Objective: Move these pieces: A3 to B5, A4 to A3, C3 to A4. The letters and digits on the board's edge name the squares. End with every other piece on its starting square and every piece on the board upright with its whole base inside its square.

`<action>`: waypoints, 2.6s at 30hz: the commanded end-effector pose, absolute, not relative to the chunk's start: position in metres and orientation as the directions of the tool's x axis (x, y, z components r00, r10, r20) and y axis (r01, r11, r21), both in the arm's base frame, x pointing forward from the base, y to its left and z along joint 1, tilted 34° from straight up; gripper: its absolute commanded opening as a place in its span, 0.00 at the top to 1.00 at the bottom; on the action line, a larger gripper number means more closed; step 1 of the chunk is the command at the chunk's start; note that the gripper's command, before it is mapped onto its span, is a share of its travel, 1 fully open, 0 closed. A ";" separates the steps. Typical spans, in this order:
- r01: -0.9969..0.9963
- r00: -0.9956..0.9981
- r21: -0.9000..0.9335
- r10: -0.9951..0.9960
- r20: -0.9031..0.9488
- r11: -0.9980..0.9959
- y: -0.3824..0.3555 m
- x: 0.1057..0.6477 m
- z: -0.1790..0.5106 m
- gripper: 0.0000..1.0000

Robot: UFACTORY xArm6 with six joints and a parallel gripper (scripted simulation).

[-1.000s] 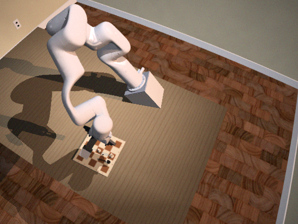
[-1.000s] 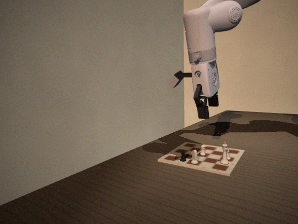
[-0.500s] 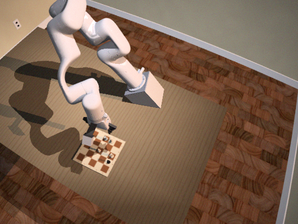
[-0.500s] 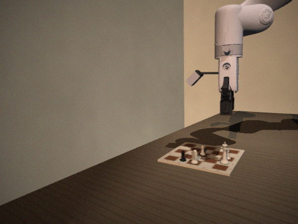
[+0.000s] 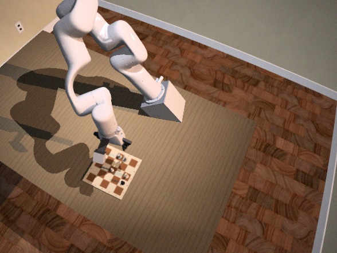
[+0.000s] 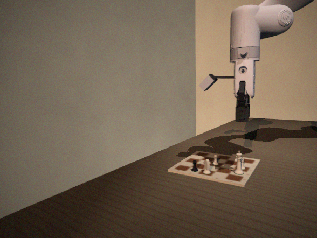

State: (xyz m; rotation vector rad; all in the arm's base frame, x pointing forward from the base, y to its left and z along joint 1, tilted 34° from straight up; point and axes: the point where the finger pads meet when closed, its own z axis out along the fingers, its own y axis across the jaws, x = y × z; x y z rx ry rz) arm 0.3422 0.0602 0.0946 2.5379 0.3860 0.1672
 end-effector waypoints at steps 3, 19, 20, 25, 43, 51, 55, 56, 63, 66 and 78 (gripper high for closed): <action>0.221 0.954 0.548 0.295 0.050 -0.807 0.061 0.343 0.095 0.00; -0.364 0.910 0.422 -0.220 0.352 -0.830 0.049 0.349 0.079 0.00; -0.407 0.892 0.404 -0.261 0.370 -0.819 0.048 0.350 0.077 0.00; -0.604 0.774 0.305 -0.451 0.444 -0.737 0.042 0.352 0.068 0.00; -0.951 0.236 -0.039 -0.800 0.552 -0.307 0.036 0.353 0.059 0.63; -0.951 0.236 -0.039 -0.800 0.552 -0.307 0.036 0.353 0.059 0.63; -0.951 0.236 -0.039 -0.800 0.552 -0.307 0.036 0.353 0.059 0.63; -0.951 0.236 -0.039 -0.800 0.552 -0.307 0.036 0.353 0.059 0.63; -0.951 0.236 -0.039 -0.800 0.552 -0.307 0.036 0.353 0.059 0.63; -0.951 0.236 -0.039 -0.800 0.552 -0.307 0.036 0.353 0.059 0.63; -0.951 0.236 -0.039 -0.800 0.552 -0.307 0.036 0.353 0.059 0.63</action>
